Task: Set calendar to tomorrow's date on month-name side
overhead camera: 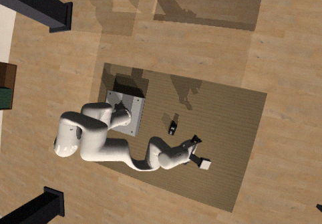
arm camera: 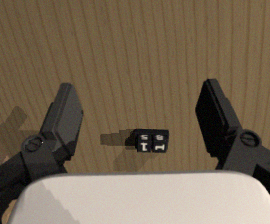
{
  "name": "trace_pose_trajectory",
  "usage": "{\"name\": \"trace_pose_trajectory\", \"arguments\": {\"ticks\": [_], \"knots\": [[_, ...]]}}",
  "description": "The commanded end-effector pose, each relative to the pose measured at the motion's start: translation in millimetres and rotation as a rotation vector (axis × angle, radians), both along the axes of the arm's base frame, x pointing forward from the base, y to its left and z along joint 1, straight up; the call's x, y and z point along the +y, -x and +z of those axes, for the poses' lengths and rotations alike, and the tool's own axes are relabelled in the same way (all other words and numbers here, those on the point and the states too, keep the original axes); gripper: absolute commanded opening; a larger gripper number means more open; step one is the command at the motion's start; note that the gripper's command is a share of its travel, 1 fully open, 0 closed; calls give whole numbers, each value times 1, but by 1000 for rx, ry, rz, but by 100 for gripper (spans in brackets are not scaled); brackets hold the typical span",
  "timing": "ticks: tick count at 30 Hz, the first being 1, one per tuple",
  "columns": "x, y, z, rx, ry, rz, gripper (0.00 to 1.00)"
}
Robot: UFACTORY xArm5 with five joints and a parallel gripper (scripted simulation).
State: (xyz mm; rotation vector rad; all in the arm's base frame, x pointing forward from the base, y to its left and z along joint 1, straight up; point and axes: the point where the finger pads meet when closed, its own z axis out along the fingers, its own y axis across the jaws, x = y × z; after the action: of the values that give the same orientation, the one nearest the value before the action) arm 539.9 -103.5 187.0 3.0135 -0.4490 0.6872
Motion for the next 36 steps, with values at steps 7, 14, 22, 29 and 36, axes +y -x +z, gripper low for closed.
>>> {"name": "trace_pose_trajectory", "arguments": {"ticks": [7,14,22,29,36], "knots": [[17,88,-58,222,-48,-15,100],[29,149,-90,372,-78,-26,100],[33,174,-101,432,-90,-31,100],[33,174,-101,432,-90,-31,100],[33,174,-101,432,-90,-31,100]]}}
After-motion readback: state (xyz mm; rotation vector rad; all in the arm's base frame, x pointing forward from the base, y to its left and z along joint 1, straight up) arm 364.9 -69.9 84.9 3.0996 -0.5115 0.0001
